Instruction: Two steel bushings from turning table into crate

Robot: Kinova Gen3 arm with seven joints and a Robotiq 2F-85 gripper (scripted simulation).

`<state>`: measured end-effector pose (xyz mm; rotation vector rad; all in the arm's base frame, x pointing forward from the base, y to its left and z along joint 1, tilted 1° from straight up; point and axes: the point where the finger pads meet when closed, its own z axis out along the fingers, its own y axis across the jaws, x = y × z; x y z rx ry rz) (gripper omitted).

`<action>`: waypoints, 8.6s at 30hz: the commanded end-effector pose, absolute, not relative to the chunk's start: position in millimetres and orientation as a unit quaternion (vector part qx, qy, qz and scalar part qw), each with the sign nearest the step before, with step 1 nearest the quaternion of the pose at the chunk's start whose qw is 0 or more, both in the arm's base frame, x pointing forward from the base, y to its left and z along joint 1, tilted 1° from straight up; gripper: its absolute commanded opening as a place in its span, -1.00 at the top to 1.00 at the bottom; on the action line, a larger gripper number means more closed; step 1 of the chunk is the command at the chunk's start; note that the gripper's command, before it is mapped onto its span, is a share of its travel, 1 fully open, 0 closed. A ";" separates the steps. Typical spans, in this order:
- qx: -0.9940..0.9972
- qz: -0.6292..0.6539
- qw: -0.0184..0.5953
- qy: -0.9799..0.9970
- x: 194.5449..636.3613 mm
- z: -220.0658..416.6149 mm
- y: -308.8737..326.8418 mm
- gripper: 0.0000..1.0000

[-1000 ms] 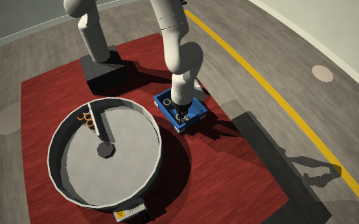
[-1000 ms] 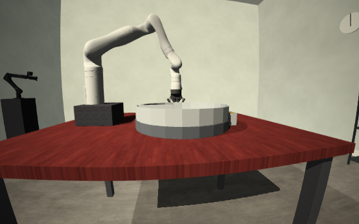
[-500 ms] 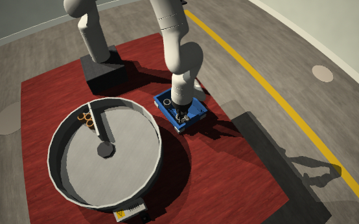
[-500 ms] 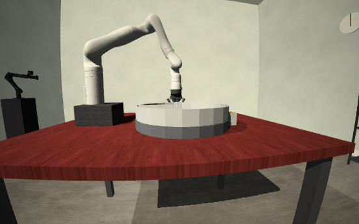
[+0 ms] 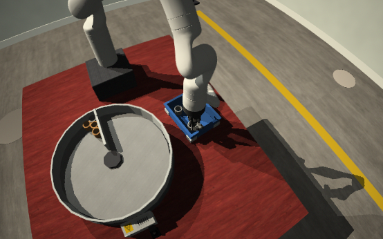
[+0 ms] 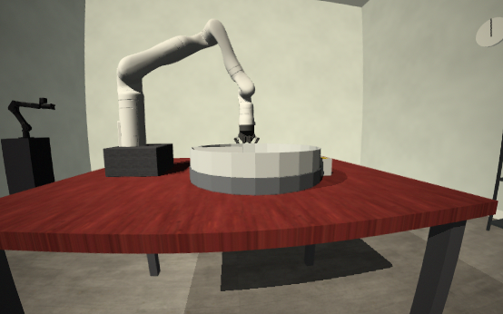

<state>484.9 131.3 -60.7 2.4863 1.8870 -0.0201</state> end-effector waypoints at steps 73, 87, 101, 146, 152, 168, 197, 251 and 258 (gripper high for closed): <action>0.795 -0.006 0.009 0.606 486.2 68.1 136.9 0.69; 0.796 -0.007 0.007 0.606 485.1 65.4 136.9 0.69; 0.796 -0.007 0.007 0.606 485.2 65.4 137.0 0.69; 0.796 -0.007 0.007 0.606 485.2 65.4 137.0 0.69; 0.796 -0.007 0.007 0.606 485.2 65.4 137.0 -1.00; 0.796 -0.007 0.007 0.606 485.2 65.4 137.0 -1.00; 0.716 -0.008 0.007 0.698 477.2 70.4 138.9 -1.00; 0.386 -0.012 -0.003 0.922 448.1 85.1 152.9 -1.00; 0.318 -0.012 -0.003 0.948 443.4 88.2 154.2 -1.00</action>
